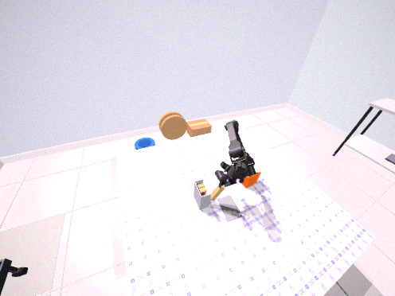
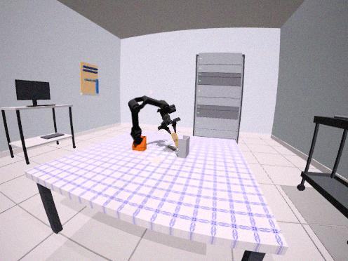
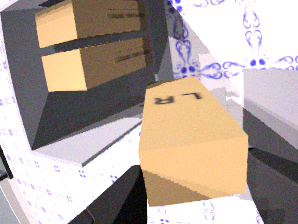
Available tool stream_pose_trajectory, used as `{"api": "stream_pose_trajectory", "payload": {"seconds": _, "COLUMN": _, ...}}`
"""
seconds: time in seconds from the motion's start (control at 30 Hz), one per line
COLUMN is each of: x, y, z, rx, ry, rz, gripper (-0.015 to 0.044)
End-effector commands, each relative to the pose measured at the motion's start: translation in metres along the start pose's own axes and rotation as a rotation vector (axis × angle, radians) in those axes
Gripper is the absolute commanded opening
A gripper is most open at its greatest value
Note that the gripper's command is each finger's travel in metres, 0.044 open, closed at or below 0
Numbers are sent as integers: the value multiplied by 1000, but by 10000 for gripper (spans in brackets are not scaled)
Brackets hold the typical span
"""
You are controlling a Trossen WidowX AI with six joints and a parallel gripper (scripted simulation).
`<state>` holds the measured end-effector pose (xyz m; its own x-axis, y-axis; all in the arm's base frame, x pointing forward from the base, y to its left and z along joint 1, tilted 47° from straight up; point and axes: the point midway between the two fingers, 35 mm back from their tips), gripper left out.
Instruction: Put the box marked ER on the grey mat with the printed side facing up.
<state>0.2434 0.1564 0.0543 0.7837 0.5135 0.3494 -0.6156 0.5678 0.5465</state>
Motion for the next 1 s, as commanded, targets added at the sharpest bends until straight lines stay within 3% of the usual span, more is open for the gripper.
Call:
{"api": "stream_pose_trajectory", "payload": {"seconds": 0.0, "x": -7, "y": 4, "z": 0, "rx": 3, "ry": -3, "rz": 0, "gripper": 151}}
{"api": "stream_pose_trajectory", "payload": {"seconds": 0.97, "x": -22, "y": 11, "z": 26, "rx": 0, "ry": -2, "rz": -1, "gripper": 151}}
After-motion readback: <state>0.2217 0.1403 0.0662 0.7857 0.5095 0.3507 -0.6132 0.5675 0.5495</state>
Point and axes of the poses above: the point midway between the two fingers, 35 mm back from their tips, its own y axis back along the fingers, its own x axis across the jaws, z = x × y, and after that the axes turned 6 degrees about y, right-handed
